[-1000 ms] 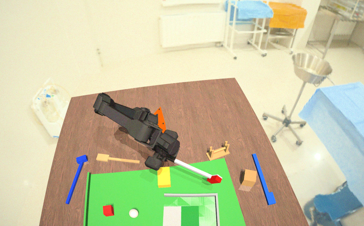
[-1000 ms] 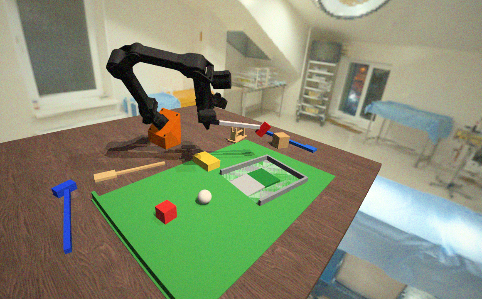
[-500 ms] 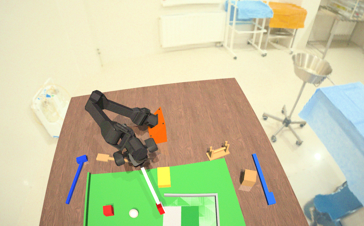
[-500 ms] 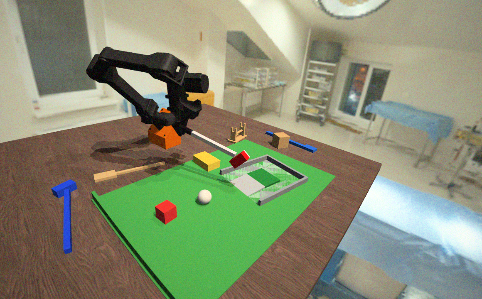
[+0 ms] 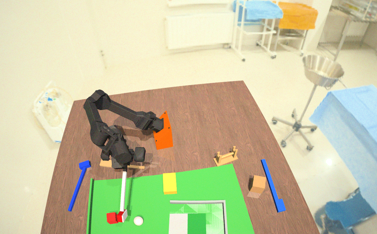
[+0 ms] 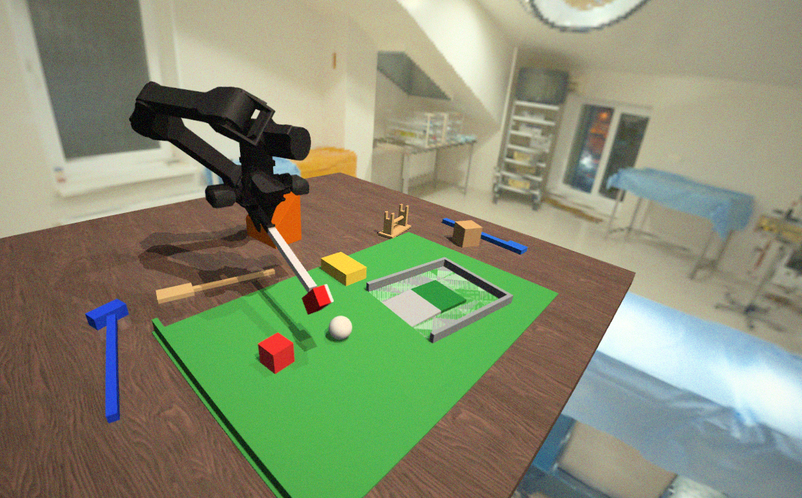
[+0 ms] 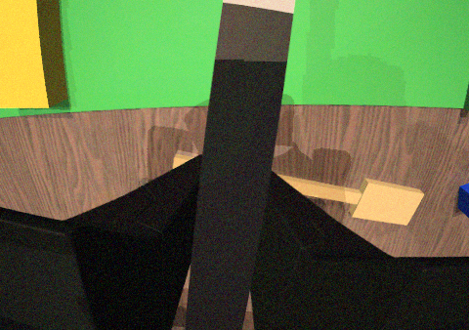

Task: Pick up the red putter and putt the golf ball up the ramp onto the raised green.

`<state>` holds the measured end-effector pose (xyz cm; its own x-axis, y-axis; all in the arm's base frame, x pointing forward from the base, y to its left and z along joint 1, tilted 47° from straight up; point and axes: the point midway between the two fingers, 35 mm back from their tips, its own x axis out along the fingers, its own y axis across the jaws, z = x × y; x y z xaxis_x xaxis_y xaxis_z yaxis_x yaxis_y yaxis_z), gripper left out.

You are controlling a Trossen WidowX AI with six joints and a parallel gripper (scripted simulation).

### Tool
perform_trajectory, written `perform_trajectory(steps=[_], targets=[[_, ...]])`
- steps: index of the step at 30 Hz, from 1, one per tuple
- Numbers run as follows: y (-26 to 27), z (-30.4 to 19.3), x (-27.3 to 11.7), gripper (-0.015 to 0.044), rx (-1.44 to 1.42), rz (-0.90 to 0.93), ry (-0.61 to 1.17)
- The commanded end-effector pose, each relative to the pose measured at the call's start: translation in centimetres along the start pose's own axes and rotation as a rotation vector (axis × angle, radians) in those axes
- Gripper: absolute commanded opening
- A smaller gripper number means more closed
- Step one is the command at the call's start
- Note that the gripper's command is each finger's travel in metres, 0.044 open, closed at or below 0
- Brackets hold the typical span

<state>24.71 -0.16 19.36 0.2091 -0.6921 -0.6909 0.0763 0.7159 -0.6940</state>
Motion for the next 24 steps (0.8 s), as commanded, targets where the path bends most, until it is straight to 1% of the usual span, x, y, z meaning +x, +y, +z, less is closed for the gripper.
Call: perform_trajectory(steps=[1,11,24], targets=[[-0.3,0.0,0.2,0.0,0.02,-0.008,-0.003],[-0.4,0.0,3.7,0.0,0.021,-0.01,-0.005],[-0.4,0.0,5.2,0.0,0.021,-0.01,-0.005]])
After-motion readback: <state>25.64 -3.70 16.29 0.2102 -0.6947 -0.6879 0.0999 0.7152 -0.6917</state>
